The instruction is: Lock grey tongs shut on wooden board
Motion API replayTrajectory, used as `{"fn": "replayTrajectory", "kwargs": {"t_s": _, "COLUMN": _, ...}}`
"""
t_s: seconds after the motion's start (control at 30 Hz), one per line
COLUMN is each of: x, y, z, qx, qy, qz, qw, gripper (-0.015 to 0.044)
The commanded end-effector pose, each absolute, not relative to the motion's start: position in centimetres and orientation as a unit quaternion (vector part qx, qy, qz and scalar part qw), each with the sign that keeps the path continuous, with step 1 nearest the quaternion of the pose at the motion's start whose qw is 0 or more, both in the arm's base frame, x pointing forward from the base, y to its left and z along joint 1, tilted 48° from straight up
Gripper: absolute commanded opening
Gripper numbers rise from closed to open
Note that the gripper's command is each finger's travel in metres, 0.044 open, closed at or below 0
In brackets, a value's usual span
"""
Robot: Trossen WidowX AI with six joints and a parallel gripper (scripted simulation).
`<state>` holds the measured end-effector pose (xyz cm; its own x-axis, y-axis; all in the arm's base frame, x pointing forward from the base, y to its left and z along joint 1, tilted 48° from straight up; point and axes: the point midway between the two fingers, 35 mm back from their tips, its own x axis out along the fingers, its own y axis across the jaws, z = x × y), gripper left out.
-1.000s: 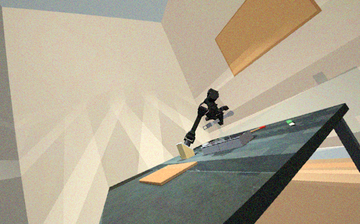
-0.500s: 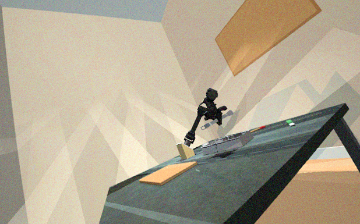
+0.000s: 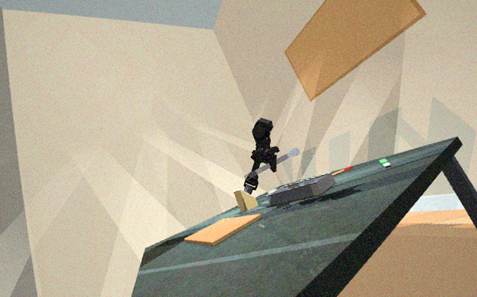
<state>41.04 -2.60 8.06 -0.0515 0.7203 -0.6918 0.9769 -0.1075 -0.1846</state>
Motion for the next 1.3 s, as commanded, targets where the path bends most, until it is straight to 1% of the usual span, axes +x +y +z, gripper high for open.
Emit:
{"fn": "replayTrajectory", "kwargs": {"t_s": 0.0, "x": 41.2, "y": -5.2, "z": 6.0, "qx": 0.672, "qy": 0.619, "qz": -0.373, "qw": 0.160, "gripper": -0.0150}}
{"fn": "replayTrajectory", "kwargs": {"t_s": 0.33, "x": 40.1, "y": -10.3, "z": 0.4, "qx": 0.681, "qy": 0.573, "qz": -0.451, "qw": 0.072, "gripper": -0.0150}}
{"fn": "replayTrajectory", "kwargs": {"t_s": 0.53, "x": 39.8, "y": -11.0, "z": -0.3, "qx": 0.681, "qy": 0.565, "qz": -0.462, "qw": 0.060, "gripper": -0.0150}}
{"fn": "replayTrajectory", "kwargs": {"t_s": 0.67, "x": 38.9, "y": -13.0, "z": -1.9, "qx": 0.683, "qy": 0.539, "qz": -0.492, "qw": 0.029, "gripper": -0.0150}}
{"fn": "replayTrajectory", "kwargs": {"t_s": 0.93, "x": 35.5, "y": -18.3, "z": -6.3, "qx": 0.678, "qy": 0.454, "qz": -0.572, "qw": -0.076, "gripper": -0.0150}}
{"fn": "replayTrajectory", "kwargs": {"t_s": 1.27, "x": 29.8, "y": -23.6, "z": -11.8, "qx": 0.646, "qy": 0.341, "qz": -0.650, "qw": -0.210, "gripper": -0.0150}}
